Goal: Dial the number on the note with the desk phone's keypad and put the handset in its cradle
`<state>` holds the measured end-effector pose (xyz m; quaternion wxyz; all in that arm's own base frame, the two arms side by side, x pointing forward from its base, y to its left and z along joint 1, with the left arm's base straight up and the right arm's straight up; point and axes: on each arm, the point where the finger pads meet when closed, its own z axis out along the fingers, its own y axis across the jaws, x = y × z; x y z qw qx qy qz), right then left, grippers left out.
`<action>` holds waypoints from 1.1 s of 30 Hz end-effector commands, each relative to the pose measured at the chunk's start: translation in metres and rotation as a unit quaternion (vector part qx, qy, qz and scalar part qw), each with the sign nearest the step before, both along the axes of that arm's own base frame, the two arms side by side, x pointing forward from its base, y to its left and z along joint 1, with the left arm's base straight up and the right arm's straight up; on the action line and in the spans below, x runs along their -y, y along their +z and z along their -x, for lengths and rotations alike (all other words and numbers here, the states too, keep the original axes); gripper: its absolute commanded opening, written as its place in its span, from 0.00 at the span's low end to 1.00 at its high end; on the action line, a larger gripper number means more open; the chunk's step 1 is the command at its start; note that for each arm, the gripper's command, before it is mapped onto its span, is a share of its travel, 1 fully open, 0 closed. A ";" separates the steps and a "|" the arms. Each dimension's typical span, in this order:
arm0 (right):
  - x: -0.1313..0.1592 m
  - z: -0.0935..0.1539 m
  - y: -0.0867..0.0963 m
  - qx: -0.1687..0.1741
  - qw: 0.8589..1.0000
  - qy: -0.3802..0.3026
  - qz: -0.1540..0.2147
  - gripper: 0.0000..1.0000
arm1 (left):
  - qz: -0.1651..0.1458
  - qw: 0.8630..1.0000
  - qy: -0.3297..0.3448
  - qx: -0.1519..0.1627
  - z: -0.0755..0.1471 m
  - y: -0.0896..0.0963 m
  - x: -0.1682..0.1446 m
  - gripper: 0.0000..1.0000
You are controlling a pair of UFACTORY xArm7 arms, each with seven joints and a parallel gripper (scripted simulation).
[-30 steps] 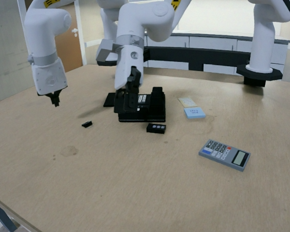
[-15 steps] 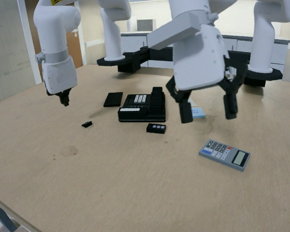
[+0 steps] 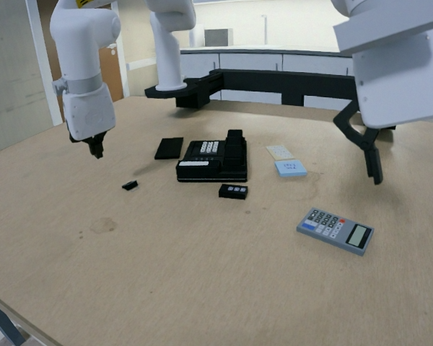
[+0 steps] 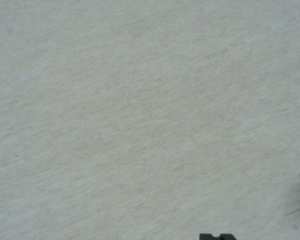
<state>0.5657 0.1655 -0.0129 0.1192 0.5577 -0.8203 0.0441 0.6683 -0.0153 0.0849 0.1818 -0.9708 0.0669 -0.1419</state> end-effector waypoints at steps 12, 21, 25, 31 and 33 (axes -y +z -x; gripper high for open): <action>0.000 -0.001 0.001 0.002 1.000 0.000 0.000 0.00 | 0.010 0.998 0.060 -0.007 0.013 0.016 -0.070 1.00; 0.000 -0.001 0.001 0.002 1.000 0.000 0.000 0.00 | 0.017 0.995 0.100 -0.012 0.027 0.026 -0.115 1.00; 0.000 -0.001 0.001 0.002 1.000 0.000 0.000 0.00 | 0.021 0.993 0.117 -0.014 0.035 0.030 -0.135 1.00; 0.000 -0.001 0.001 0.002 1.000 0.000 0.000 0.00 | 0.026 0.989 0.143 -0.017 0.046 0.036 -0.162 1.00; 0.000 -0.001 0.001 0.002 1.000 0.000 0.000 0.00 | 0.027 0.988 0.148 -0.017 0.049 0.037 -0.168 1.00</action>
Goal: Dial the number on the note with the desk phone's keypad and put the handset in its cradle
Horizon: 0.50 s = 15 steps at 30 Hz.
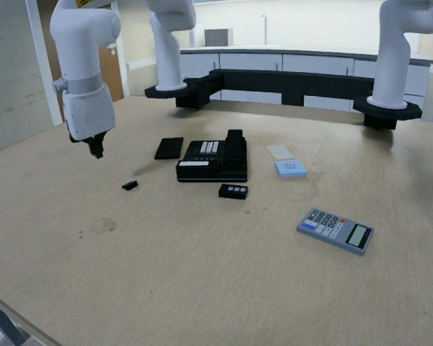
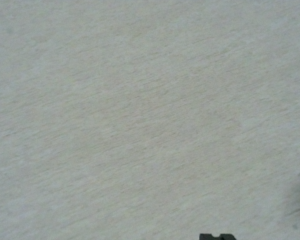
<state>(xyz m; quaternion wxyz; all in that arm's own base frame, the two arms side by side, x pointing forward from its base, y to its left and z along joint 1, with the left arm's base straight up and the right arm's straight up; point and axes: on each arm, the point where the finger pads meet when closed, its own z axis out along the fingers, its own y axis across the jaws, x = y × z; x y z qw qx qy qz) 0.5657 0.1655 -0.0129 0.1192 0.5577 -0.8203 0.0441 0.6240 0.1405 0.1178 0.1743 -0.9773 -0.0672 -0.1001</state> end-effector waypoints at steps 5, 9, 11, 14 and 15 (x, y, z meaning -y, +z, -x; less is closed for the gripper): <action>0.000 -0.001 0.001 0.002 1.000 0.000 0.000 0.00 | 0.007 0.999 0.034 -0.002 0.017 0.010 -0.036 1.00; 0.000 -0.001 0.001 0.002 1.000 0.000 0.000 0.00 | 0.011 0.999 0.052 -0.004 0.027 0.014 -0.055 1.00; 0.000 -0.001 0.001 0.002 1.000 0.000 0.000 0.00 | 0.013 0.998 0.061 -0.005 0.033 0.016 -0.064 1.00; 0.000 -0.001 0.001 0.002 1.000 0.000 0.000 0.00 | 0.014 0.998 0.066 -0.005 0.035 0.017 -0.068 1.00; 0.000 -0.001 0.001 0.002 1.000 0.000 0.000 0.00 | 0.017 0.997 0.078 -0.006 0.043 0.020 -0.080 1.00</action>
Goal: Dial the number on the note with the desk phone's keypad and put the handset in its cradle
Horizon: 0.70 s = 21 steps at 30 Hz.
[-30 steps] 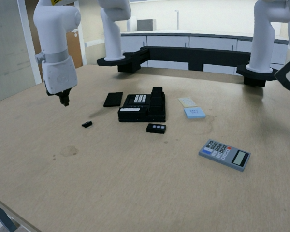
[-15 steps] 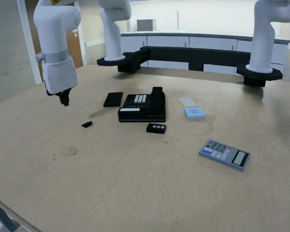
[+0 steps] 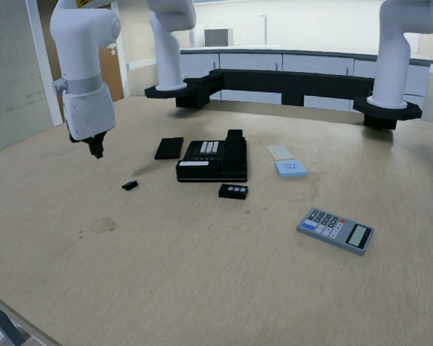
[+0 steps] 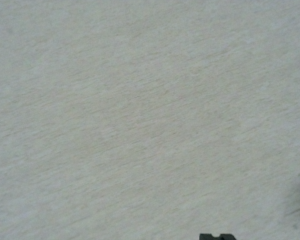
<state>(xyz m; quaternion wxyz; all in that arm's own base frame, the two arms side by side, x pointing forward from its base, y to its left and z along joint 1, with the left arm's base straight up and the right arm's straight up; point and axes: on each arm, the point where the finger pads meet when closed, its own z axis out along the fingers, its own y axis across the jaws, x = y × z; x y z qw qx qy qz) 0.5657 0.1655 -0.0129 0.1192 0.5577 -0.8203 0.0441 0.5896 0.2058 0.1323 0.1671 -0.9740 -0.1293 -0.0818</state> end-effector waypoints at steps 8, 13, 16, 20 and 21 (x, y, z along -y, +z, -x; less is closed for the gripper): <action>0.000 -0.001 0.001 0.002 1.000 0.000 0.000 0.00 | 0.011 0.999 0.048 -0.002 0.031 0.012 -0.046 1.00; 0.000 -0.001 0.001 0.002 1.000 0.000 0.000 0.00 | 0.016 0.997 0.071 -0.004 0.047 0.017 -0.067 1.00; 0.000 -0.001 0.001 0.002 1.000 0.000 0.000 0.00 | 0.018 0.997 0.075 -0.004 0.051 0.018 -0.071 1.00; 0.000 -0.001 0.001 0.002 1.000 0.000 0.000 0.00 | 0.024 0.995 0.099 -0.005 0.069 0.024 -0.091 1.00; 0.000 -0.001 0.001 0.002 1.000 0.000 0.000 0.00 | 0.025 0.994 0.103 -0.005 0.072 0.025 -0.094 1.00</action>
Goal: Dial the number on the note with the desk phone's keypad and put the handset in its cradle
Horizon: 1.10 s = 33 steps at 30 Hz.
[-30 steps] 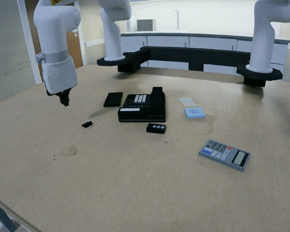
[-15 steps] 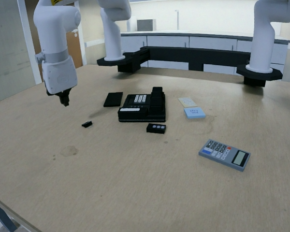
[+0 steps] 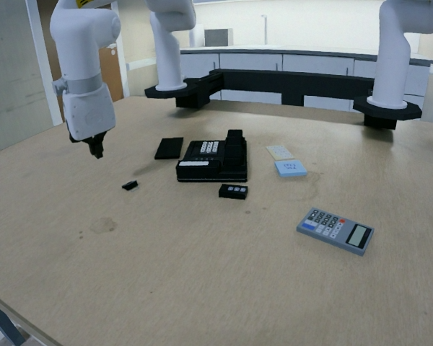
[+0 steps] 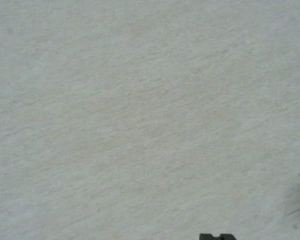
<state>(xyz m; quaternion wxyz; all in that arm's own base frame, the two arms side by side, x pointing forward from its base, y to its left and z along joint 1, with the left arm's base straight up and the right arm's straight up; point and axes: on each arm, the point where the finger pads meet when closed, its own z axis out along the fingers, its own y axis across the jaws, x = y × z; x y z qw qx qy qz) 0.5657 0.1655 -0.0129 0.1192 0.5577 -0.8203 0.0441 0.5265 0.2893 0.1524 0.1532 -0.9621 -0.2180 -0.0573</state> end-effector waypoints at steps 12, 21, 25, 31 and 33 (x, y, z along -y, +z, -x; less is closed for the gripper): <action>0.000 -0.001 0.001 0.002 1.000 0.000 0.000 0.00 | 0.015 0.998 0.059 -0.001 0.048 0.014 -0.047 1.00; 0.000 -0.001 0.001 0.002 1.000 0.000 0.000 0.00 | 0.027 0.994 0.106 -0.001 0.090 0.024 -0.079 1.00; 0.000 -0.001 0.001 0.002 1.000 0.000 0.000 0.00 | 0.033 0.992 0.125 -0.001 0.108 0.028 -0.090 1.00; 0.000 -0.001 0.001 0.002 1.000 0.000 0.000 0.00 | 0.040 0.988 0.150 0.000 0.132 0.033 -0.104 1.00; 0.000 -0.001 0.001 0.002 1.000 0.000 0.000 0.00 | 0.042 0.986 0.159 0.000 0.141 0.034 -0.109 1.00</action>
